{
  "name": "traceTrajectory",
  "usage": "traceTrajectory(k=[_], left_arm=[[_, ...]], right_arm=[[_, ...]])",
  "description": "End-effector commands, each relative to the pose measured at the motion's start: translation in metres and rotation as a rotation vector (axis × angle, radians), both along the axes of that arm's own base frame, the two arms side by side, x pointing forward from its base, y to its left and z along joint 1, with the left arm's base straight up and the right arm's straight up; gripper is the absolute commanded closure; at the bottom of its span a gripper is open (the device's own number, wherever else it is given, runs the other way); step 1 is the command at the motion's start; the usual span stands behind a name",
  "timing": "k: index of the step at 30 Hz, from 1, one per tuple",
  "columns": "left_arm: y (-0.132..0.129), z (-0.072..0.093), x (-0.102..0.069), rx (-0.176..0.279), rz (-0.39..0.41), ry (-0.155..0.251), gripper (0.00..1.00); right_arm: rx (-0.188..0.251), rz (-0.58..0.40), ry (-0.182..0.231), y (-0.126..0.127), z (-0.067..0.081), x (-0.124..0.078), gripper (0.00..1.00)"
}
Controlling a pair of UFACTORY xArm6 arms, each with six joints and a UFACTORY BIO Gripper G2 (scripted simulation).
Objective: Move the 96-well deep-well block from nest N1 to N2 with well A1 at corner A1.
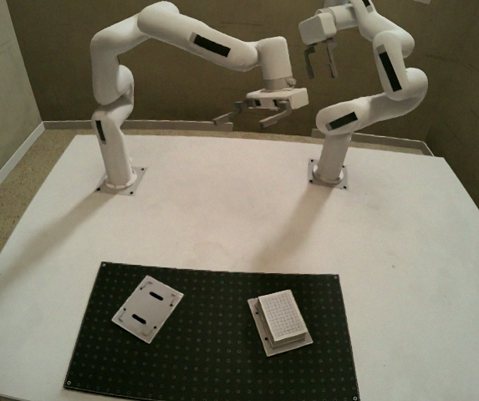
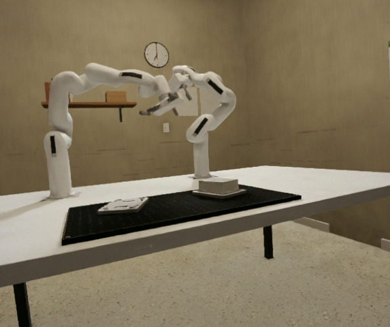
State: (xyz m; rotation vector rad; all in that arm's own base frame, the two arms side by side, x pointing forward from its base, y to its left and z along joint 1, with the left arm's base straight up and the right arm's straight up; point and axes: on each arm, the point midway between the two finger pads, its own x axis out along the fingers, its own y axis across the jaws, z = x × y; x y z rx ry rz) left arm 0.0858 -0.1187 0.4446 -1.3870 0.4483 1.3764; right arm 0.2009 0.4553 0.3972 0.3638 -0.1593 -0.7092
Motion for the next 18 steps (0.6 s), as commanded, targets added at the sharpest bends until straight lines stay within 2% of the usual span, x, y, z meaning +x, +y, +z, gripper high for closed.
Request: traceTrajectory(k=[1, 3, 10, 18], left_arm=[[0.014, 0.015, 0.007, -0.029, -0.019, 0.049, 0.00], [0.014, 0.015, 0.007, -0.029, -0.019, 0.049, 0.00], [0.048, 0.038, 0.030, -0.105, -0.074, 0.143, 0.00], [0.086, 0.052, 0.058, -0.196, -0.143, 0.226, 0.00]], right_arm=[[0.005, 0.000, -0.001, 0.000, 0.002, 0.000, 0.00], [0.005, 0.000, -0.001, 0.000, 0.002, 0.000, 0.00], [0.005, 0.000, -0.001, 0.000, 0.002, 0.000, 0.00], [0.005, 0.000, -0.001, 0.000, 0.002, 0.000, 0.00]])
